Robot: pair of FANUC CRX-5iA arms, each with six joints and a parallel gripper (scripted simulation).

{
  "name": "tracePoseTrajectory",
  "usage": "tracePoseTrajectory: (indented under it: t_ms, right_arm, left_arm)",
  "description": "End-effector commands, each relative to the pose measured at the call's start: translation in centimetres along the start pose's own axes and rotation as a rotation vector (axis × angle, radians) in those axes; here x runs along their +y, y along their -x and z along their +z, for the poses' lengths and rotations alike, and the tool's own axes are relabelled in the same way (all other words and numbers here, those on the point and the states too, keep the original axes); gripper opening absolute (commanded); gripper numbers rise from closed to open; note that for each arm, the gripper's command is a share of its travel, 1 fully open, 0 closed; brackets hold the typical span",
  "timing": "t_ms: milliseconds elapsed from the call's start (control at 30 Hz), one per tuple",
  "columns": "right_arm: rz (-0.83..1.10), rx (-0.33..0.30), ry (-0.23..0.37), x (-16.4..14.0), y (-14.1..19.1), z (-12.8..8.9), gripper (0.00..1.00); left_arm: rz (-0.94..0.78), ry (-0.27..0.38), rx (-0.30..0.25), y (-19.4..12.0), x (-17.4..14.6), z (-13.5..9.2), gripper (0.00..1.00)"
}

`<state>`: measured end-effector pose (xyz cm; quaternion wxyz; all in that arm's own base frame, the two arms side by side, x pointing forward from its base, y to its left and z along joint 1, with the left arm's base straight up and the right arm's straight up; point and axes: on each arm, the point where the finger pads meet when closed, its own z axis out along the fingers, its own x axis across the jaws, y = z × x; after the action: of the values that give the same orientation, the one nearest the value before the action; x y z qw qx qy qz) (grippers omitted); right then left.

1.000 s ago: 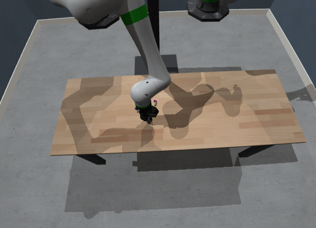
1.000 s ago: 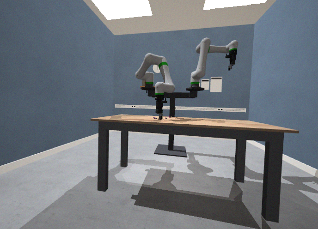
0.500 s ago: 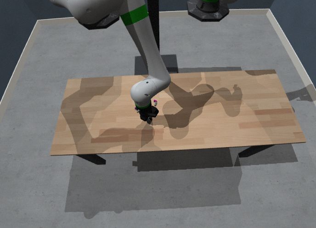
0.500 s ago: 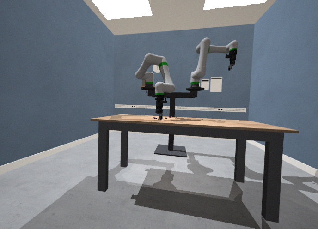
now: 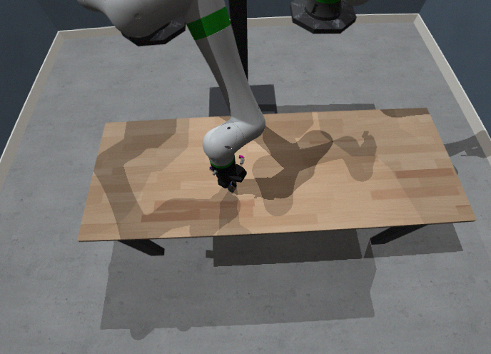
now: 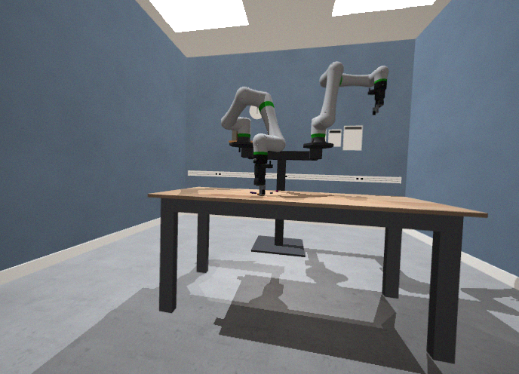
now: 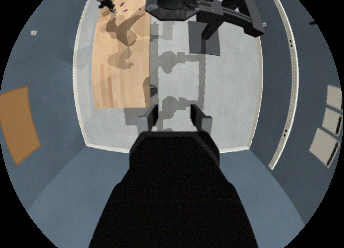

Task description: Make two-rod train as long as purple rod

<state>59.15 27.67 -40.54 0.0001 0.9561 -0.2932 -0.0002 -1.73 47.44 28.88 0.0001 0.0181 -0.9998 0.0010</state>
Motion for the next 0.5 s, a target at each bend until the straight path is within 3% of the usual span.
tracePoseTrajectory:
  t_ms: [0,200,233,467]
  right_arm:
    - [0.000,0.001,-0.002,-0.11,-0.06,-0.12,0.54]
    - [0.000,0.001,-0.002,-0.11,-0.06,-0.12,0.54]
    - [0.000,0.001,-0.002,-0.11,-0.06,-0.12,0.24]
    - [0.000,0.001,-0.002,-0.11,-0.06,-0.12,0.24]
  left_arm:
    - [0.000,0.002,0.000,0.01,0.02,-0.09,1.00]
    - [0.000,0.002,0.000,0.01,0.02,-0.09,1.00]
    - [0.000,0.002,0.000,0.01,0.02,-0.09,1.00]
    - [0.000,0.002,0.000,0.01,0.02,-0.09,1.00]
